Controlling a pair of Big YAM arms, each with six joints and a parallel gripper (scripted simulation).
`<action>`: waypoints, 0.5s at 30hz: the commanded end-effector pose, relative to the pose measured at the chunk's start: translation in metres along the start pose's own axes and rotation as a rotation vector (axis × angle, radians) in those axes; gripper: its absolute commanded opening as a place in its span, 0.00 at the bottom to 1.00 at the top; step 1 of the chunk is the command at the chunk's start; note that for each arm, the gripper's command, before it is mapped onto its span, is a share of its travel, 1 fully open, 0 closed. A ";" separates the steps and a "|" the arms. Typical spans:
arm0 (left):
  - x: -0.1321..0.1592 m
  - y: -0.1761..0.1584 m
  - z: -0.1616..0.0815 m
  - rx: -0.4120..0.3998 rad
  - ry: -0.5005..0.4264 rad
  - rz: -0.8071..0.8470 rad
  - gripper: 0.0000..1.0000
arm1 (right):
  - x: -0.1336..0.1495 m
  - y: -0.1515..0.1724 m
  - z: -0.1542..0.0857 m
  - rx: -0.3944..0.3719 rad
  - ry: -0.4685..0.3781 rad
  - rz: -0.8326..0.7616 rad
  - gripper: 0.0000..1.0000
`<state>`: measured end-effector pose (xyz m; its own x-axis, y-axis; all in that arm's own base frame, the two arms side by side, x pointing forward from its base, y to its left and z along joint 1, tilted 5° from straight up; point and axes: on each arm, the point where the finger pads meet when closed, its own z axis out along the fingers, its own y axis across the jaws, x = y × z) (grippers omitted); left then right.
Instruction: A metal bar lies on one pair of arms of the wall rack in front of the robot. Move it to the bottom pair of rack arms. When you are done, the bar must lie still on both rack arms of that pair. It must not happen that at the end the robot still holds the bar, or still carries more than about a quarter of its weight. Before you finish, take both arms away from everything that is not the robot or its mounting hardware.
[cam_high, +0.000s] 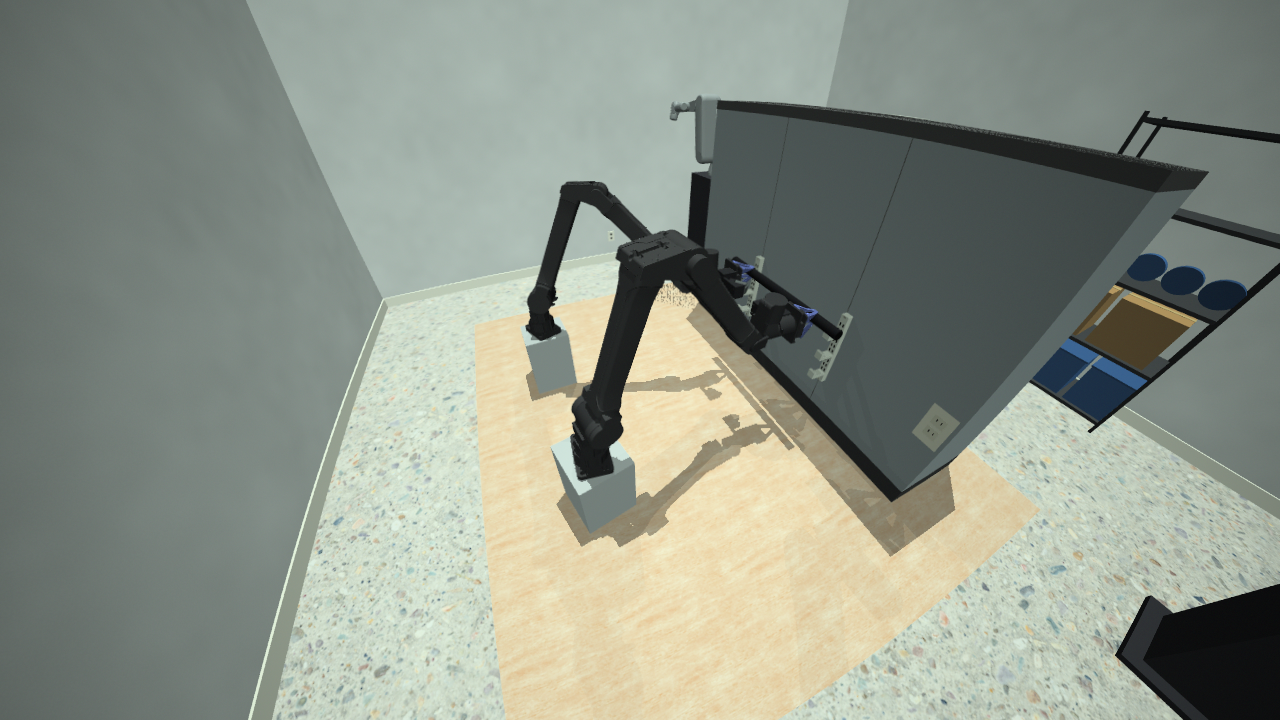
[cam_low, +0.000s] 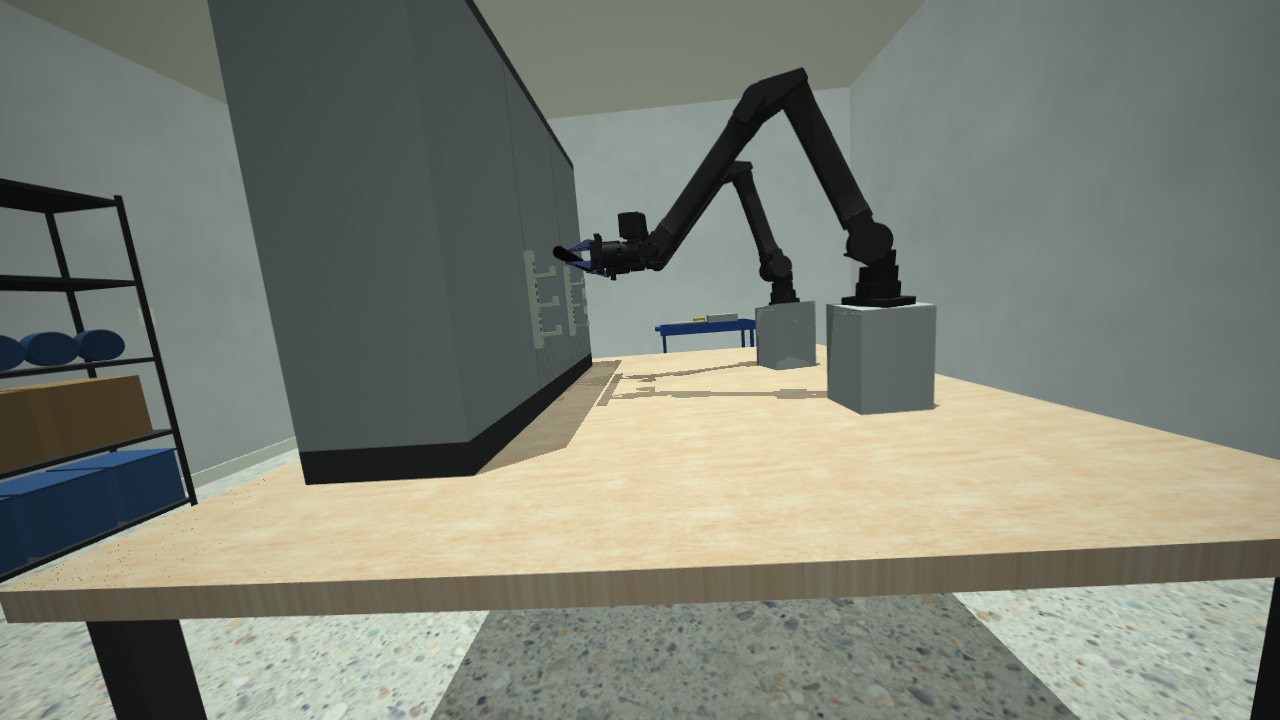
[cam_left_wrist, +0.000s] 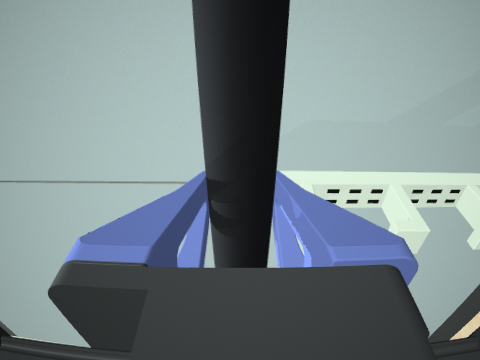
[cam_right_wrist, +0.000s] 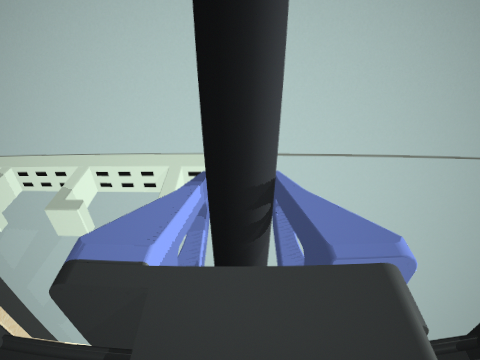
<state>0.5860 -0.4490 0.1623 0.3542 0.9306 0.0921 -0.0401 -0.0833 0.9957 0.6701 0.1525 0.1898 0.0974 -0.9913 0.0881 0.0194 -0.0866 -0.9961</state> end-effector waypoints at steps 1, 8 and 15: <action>0.000 0.016 0.001 -0.048 0.005 -0.025 0.00 | 0.013 -0.021 0.004 0.054 0.021 0.006 0.00; -0.001 0.015 0.001 -0.048 0.005 -0.025 0.00 | 0.013 -0.019 0.004 0.054 0.021 0.006 0.00; -0.001 0.013 0.001 -0.048 0.005 -0.025 0.00 | 0.013 -0.017 0.003 0.054 0.021 0.006 0.00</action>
<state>0.5855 -0.4490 0.1610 0.3544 0.9310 0.0880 -0.0427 -0.0779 0.9960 0.6692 0.1522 0.1899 0.0969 -0.9911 0.0916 0.0235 -0.0897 -0.9957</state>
